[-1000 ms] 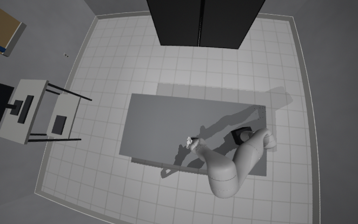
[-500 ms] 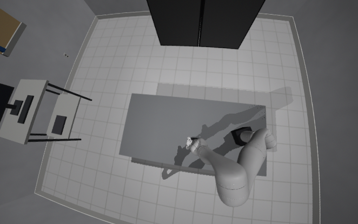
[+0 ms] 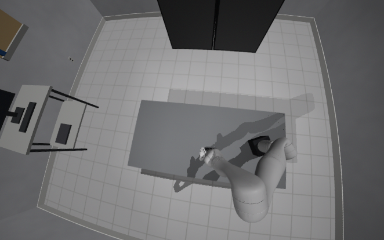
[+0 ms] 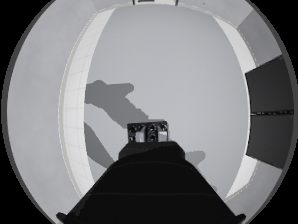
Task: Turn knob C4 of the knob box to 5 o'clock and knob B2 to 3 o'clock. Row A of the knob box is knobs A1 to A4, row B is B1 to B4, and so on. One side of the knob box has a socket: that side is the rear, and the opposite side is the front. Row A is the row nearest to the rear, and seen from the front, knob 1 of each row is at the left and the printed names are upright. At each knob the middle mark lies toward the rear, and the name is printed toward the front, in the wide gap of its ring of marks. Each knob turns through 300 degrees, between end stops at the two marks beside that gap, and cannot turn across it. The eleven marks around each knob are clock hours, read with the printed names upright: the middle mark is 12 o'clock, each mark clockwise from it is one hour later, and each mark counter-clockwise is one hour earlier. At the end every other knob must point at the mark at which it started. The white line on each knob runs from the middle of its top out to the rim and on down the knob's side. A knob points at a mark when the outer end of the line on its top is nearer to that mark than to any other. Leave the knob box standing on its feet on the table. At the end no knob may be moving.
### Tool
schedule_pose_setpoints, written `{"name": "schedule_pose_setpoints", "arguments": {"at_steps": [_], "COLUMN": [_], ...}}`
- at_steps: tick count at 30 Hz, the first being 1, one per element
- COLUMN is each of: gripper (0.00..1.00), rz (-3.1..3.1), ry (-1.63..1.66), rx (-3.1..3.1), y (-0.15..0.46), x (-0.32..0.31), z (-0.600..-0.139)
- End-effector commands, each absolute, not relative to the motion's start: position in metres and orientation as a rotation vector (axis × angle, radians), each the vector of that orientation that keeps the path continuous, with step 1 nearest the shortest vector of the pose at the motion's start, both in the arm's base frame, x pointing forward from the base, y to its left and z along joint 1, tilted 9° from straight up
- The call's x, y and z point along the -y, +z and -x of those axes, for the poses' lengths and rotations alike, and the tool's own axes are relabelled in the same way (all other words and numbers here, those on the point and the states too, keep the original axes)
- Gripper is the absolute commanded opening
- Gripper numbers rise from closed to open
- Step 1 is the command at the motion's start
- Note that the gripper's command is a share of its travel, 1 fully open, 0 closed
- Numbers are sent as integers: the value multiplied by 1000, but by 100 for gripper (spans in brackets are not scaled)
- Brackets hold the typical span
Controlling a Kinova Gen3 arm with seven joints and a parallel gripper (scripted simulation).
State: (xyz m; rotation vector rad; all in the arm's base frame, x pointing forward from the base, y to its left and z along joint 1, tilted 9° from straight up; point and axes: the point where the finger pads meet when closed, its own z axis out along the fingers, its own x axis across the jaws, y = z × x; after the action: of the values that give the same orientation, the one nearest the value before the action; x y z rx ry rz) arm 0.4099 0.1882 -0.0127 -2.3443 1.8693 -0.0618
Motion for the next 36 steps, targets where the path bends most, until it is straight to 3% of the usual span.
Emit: {"name": "schedule_pose_setpoints", "arguments": {"at_steps": [1,22,36], "gripper": [46,46,46], "rz": [2346,2575,2907], "ry": [-63,-79,-117], "rx": [-1865,-1557,-853], "y": [-12,-10,-5], "x": [-188,-191,-193], "z": [-410,-410,-409]}}
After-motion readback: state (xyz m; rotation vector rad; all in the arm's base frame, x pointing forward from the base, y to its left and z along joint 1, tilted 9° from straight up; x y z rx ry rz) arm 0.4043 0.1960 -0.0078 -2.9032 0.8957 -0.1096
